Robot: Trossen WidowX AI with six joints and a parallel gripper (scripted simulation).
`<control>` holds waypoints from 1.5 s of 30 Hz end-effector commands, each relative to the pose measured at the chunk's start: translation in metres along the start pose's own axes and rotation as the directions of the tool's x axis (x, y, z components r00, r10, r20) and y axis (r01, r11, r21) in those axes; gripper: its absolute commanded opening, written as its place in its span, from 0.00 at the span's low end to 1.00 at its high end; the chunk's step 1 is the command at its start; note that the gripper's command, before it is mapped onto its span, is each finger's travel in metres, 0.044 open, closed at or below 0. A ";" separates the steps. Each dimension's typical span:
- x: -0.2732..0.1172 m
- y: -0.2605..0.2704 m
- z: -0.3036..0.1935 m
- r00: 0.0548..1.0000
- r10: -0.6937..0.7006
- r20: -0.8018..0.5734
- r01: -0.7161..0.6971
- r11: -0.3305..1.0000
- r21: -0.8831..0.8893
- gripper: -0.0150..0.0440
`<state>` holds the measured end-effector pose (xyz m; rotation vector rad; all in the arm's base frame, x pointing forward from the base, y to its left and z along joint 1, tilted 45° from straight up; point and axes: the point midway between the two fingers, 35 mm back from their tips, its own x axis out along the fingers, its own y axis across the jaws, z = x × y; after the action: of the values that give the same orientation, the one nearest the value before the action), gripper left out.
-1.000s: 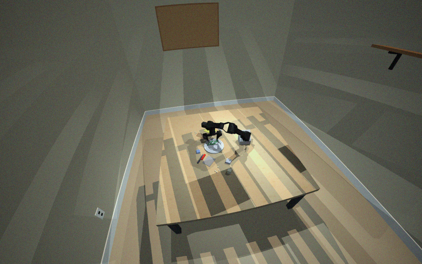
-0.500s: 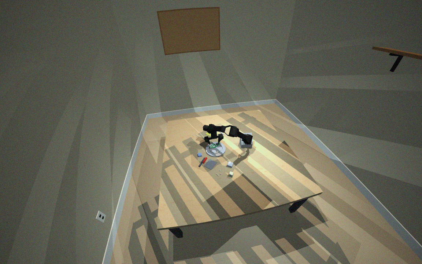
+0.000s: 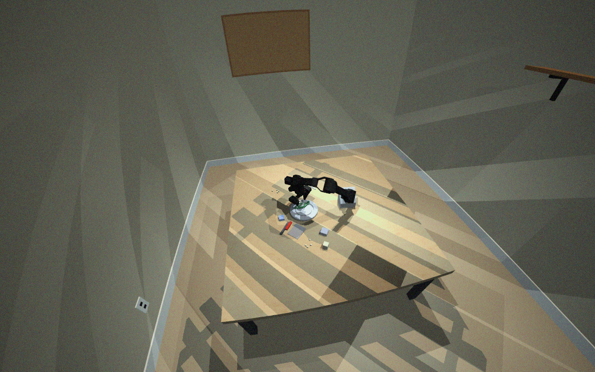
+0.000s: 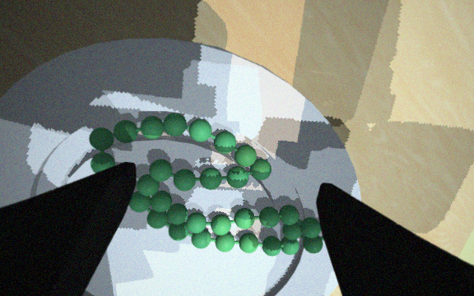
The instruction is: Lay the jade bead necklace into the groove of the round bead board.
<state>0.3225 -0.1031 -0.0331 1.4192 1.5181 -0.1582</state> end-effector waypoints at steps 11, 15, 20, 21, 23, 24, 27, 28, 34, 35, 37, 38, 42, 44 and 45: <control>-0.027 0.047 -0.012 1.000 0.007 0.007 0.004 0.328 -0.945 0.74; -0.027 0.047 -0.012 1.000 0.007 0.007 0.004 0.328 -0.945 0.69; -0.027 0.047 -0.012 1.000 0.007 0.007 0.004 0.328 -0.945 0.64; -0.027 0.047 -0.012 1.000 0.007 0.007 0.004 0.328 -0.945 0.63; -0.026 0.047 -0.012 1.000 0.007 0.007 0.004 0.328 -0.945 0.60; -0.023 0.047 -0.012 1.000 0.007 0.007 0.004 0.328 -0.945 0.59; -0.013 0.047 -0.012 1.000 0.008 0.007 0.004 0.328 -0.945 0.56; -0.011 0.048 -0.012 1.000 0.008 0.006 0.003 0.328 -0.945 0.55; -0.017 0.048 -0.010 1.000 0.010 0.017 0.013 0.325 -0.945 0.51; -0.015 0.048 -0.010 1.000 0.010 0.016 0.012 0.326 -0.945 0.50; -0.012 0.048 -0.010 1.000 0.009 0.015 0.011 0.326 -0.945 0.47; -0.010 0.048 -0.010 1.000 0.009 0.014 0.011 0.326 -0.945 0.46; -0.004 0.048 -0.010 1.000 0.009 0.012 0.008 0.326 -0.945 0.46; -0.001 0.048 -0.011 1.000 0.009 0.011 0.007 0.327 -0.945 0.46; 0.001 0.048 -0.011 1.000 0.009 0.010 0.007 0.327 -0.945 0.46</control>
<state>0.3565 -0.0867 0.0018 0.3924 1.1831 0.6645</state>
